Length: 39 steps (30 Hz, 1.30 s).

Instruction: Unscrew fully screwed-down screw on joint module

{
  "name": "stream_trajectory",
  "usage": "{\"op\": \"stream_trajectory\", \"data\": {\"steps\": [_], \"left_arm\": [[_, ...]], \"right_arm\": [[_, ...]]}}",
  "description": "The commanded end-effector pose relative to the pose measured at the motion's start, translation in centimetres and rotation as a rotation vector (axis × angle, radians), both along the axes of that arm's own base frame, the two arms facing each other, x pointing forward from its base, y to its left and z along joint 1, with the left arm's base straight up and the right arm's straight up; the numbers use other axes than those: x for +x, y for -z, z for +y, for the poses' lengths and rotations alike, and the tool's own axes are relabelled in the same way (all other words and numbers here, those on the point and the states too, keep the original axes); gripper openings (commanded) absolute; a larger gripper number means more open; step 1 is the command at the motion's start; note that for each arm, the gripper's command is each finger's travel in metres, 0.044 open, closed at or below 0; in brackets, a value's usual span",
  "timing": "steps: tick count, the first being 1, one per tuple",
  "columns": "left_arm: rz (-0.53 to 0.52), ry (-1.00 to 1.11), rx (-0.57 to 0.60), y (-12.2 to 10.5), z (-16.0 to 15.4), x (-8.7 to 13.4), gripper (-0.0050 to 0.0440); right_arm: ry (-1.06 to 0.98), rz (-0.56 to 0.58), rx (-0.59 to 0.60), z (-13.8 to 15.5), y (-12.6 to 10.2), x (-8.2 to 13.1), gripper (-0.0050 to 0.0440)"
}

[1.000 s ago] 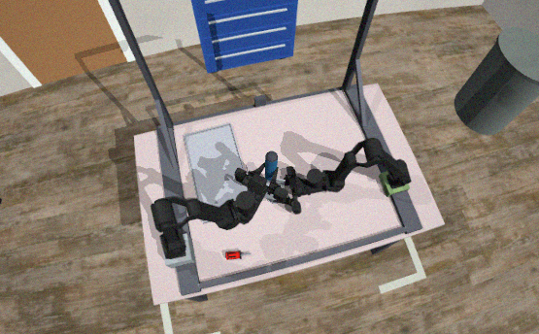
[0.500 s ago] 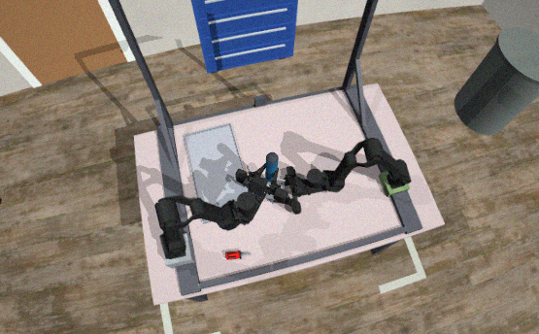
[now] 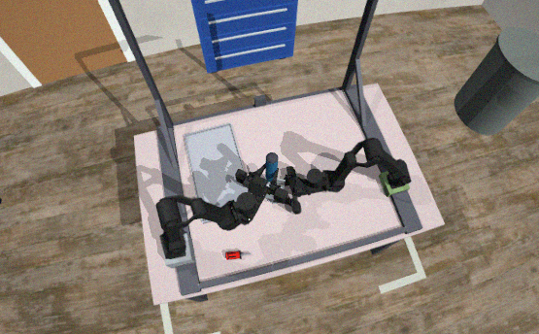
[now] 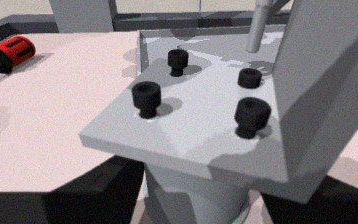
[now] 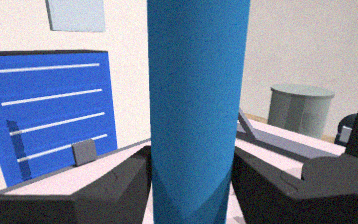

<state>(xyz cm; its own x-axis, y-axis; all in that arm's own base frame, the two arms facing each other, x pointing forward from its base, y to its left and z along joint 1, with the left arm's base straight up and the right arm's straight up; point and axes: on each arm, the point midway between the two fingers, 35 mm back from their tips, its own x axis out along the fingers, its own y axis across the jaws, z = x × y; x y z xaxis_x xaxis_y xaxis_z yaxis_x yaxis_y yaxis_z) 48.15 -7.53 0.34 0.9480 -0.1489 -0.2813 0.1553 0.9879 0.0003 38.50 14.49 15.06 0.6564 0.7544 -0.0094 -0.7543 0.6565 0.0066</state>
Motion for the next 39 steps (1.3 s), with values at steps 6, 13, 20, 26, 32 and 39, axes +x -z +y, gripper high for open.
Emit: {"op": "stream_trajectory", "data": {"steps": [6, 13, 20, 26, 32, 39], "left_arm": [[-0.035, -0.001, -0.006, -1.5, 0.0, 0.5, 0.0241], [-0.035, -0.001, -0.006, -1.5, 0.0, 0.5, 0.0241], [-0.035, -0.001, -0.006, -1.5, 0.0, 0.5, 0.0241], [-0.035, -0.001, -0.006, -1.5, 0.0, 0.5, 0.0241], [-0.035, -0.001, -0.006, -1.5, 0.0, 0.5, 0.0241], [-0.035, -0.001, -0.006, -1.5, 0.0, 0.5, 0.0241]], "right_arm": [[-0.001, -0.052, 0.006, 0.2, -1.4, 0.0, 0.0162], [-0.002, -0.041, 0.005, 0.2, -0.6, 0.1, 0.0162], [-0.004, -0.042, 0.019, 0.1, 0.5, -0.2, 0.0162], [-0.003, -0.050, 0.021, 0.1, 0.8, 0.0, 0.0162], [-0.003, -0.052, 0.018, -0.1, 1.4, 0.0, 0.0162], [0.000, -0.057, 0.019, -0.2, 1.6, 0.2, 0.0162]]}}
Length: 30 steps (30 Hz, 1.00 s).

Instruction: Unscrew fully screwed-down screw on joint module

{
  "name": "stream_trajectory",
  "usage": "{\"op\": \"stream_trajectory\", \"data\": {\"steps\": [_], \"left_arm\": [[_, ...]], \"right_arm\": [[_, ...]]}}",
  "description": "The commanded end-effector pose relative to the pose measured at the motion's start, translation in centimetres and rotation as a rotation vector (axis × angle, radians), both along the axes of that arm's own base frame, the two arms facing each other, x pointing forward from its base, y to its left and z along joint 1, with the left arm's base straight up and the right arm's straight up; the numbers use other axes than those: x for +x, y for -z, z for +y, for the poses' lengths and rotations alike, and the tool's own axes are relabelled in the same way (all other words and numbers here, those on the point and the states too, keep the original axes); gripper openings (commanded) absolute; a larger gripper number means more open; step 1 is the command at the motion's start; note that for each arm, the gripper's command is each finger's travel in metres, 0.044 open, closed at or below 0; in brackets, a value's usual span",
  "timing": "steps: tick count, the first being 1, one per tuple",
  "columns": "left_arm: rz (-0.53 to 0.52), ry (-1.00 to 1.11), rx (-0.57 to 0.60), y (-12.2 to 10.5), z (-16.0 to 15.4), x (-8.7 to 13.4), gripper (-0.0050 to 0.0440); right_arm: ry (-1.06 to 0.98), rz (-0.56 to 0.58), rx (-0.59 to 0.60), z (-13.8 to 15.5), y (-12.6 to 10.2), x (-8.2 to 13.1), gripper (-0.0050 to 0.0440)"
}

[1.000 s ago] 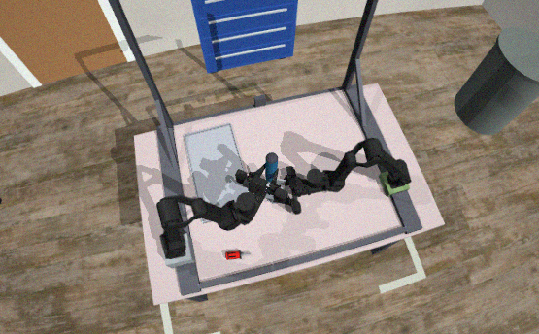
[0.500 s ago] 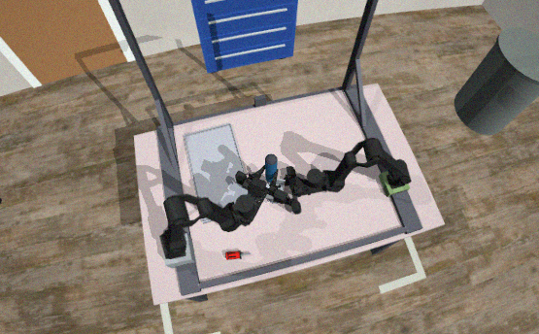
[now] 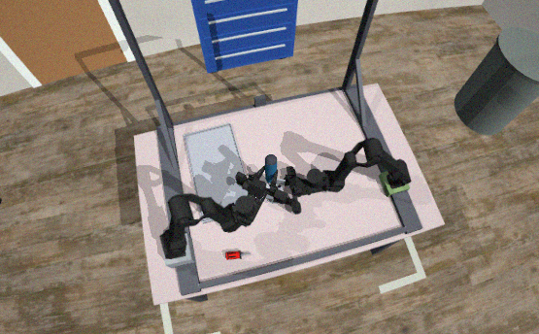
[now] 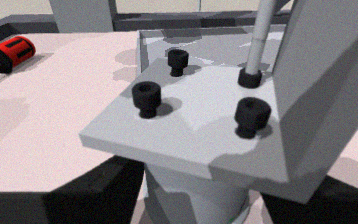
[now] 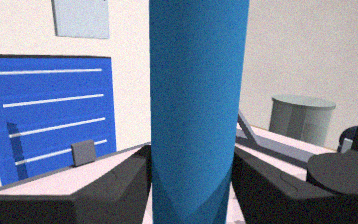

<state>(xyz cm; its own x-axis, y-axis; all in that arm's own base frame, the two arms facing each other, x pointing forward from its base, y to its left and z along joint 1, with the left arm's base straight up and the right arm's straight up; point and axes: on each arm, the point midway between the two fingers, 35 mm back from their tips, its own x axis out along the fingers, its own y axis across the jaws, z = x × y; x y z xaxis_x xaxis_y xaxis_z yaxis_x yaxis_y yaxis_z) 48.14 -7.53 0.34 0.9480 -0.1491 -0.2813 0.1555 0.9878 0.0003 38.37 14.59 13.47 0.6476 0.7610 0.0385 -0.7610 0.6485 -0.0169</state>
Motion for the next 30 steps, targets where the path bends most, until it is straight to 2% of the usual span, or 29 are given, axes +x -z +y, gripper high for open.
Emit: {"op": "stream_trajectory", "data": {"steps": [1, 16, 30], "left_arm": [[-0.036, -0.001, -0.006, -1.47, -0.05, 0.46, 0.0241], [-0.036, -0.001, -0.006, -1.47, -0.05, 0.46, 0.0241], [-0.036, -0.001, -0.006, -1.47, -0.05, 0.46, 0.0241]], "right_arm": [[0.010, -0.008, -0.002, -0.32, -0.04, 0.37, 0.0162], [0.013, 0.010, 0.013, -0.31, 0.69, 0.38, 0.0162], [0.011, -0.002, 0.014, -0.38, 0.07, 0.49, 0.0162]]}}
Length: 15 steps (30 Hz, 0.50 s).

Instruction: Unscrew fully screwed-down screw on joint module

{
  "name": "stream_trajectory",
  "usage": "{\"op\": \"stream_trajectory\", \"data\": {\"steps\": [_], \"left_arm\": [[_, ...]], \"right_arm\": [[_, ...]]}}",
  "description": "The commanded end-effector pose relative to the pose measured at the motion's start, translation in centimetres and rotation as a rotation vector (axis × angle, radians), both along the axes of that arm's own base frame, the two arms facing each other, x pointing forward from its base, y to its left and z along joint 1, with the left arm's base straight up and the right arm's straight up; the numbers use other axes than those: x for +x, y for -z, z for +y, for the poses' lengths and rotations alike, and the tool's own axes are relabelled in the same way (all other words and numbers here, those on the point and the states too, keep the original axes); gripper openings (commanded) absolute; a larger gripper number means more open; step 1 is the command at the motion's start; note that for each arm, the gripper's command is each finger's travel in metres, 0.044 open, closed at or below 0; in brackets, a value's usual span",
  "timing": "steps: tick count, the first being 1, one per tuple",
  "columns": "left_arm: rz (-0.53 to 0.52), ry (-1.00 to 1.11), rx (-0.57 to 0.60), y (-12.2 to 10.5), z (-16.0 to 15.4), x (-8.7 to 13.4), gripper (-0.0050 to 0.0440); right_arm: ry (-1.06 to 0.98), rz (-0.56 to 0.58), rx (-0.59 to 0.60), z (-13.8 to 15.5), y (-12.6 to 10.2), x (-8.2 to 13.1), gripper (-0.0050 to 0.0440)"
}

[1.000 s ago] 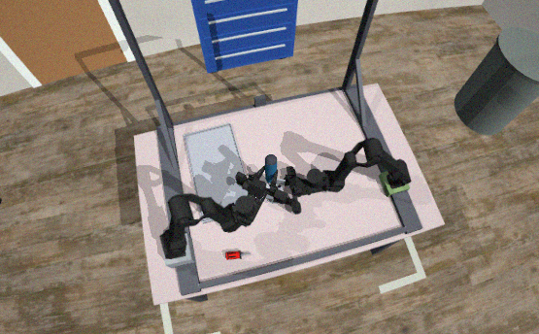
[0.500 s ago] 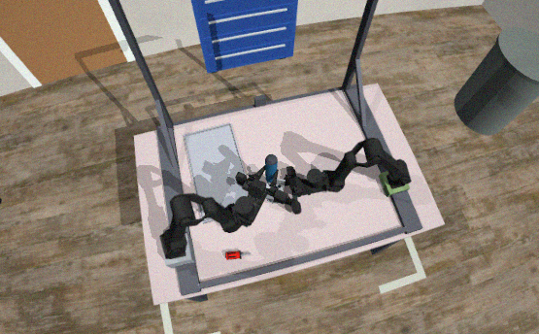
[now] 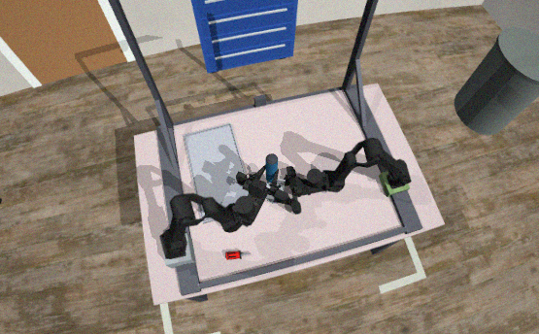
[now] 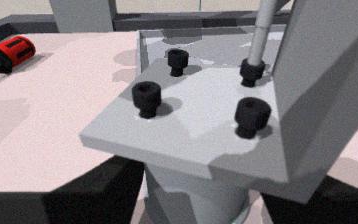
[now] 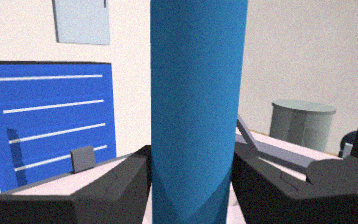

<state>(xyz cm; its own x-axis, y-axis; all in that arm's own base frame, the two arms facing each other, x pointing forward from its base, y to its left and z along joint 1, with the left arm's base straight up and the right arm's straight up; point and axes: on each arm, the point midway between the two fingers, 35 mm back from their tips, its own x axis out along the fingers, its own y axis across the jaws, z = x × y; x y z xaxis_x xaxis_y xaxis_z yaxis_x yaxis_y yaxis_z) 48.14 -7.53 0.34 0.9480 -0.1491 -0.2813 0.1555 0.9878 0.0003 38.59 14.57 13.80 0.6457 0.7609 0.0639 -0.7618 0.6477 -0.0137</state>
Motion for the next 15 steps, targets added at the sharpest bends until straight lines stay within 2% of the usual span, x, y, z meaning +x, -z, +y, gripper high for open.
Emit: {"op": "stream_trajectory", "data": {"steps": [1, 4, 15], "left_arm": [[-0.036, -0.001, -0.006, -1.47, -0.05, 0.46, 0.0241], [-0.036, -0.001, -0.006, -1.47, -0.05, 0.46, 0.0241], [-0.036, -0.001, -0.006, -1.47, -0.05, 0.46, 0.0241]], "right_arm": [[0.012, 0.024, -0.009, -0.38, 0.83, 0.39, 0.0162], [0.013, 0.024, -0.003, -0.21, 0.07, 0.79, 0.0162], [0.013, 0.063, -0.012, -0.19, 0.76, 0.73, 0.0162]]}}
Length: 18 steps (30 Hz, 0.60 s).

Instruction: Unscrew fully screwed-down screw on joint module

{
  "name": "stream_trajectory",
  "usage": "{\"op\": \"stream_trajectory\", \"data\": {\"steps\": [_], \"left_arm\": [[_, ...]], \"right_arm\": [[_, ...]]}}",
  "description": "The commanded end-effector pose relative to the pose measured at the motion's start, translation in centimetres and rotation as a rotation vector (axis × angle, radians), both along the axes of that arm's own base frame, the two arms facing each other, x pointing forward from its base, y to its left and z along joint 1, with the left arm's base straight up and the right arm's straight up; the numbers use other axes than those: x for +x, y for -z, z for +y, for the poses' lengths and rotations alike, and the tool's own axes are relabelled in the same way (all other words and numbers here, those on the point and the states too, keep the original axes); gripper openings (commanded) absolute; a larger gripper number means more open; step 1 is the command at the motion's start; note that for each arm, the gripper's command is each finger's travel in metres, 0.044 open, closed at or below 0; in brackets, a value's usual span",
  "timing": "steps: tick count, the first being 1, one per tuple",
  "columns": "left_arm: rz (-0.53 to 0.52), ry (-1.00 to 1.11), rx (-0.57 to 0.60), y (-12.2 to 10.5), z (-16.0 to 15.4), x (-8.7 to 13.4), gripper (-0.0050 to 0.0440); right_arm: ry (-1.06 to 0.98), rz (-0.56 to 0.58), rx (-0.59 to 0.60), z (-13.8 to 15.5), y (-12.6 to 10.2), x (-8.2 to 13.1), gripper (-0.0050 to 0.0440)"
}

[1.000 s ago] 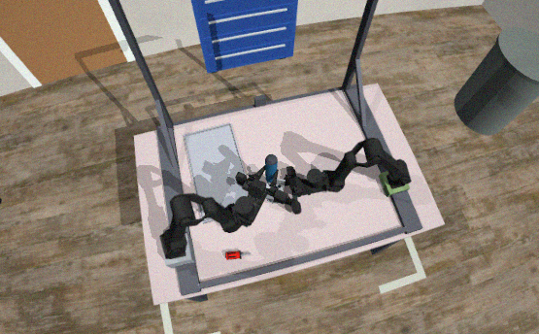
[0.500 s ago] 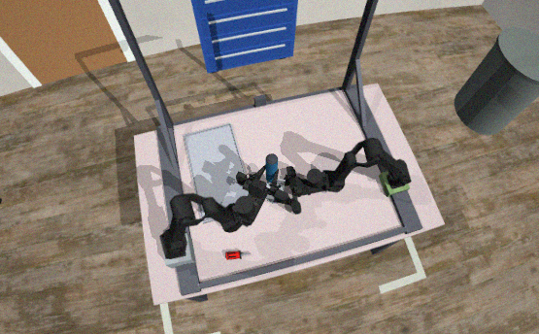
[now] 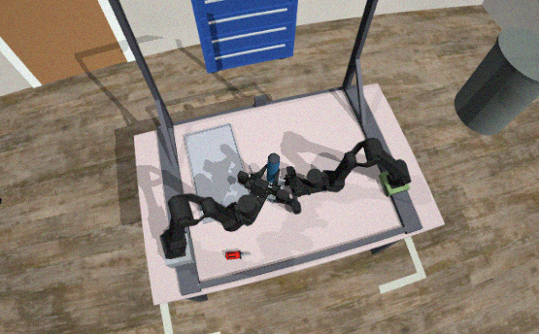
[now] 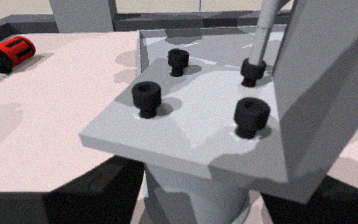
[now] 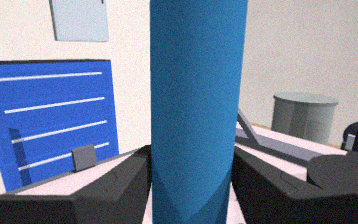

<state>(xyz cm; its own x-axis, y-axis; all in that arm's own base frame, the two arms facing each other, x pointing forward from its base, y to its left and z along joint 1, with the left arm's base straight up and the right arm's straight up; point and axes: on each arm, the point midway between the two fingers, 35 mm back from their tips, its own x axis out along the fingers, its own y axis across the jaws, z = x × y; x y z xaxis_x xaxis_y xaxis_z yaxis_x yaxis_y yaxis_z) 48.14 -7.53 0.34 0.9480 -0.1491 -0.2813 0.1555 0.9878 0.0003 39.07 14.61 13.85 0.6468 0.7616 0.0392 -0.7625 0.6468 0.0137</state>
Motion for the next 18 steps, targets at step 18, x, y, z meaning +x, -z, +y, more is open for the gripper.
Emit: {"op": "stream_trajectory", "data": {"steps": [18], "left_arm": [[-0.036, -0.001, -0.006, -1.47, -0.05, 0.46, 0.0241]], "right_arm": [[0.014, 0.033, -0.008, -0.14, 0.37, 0.24, 0.0162]]}}
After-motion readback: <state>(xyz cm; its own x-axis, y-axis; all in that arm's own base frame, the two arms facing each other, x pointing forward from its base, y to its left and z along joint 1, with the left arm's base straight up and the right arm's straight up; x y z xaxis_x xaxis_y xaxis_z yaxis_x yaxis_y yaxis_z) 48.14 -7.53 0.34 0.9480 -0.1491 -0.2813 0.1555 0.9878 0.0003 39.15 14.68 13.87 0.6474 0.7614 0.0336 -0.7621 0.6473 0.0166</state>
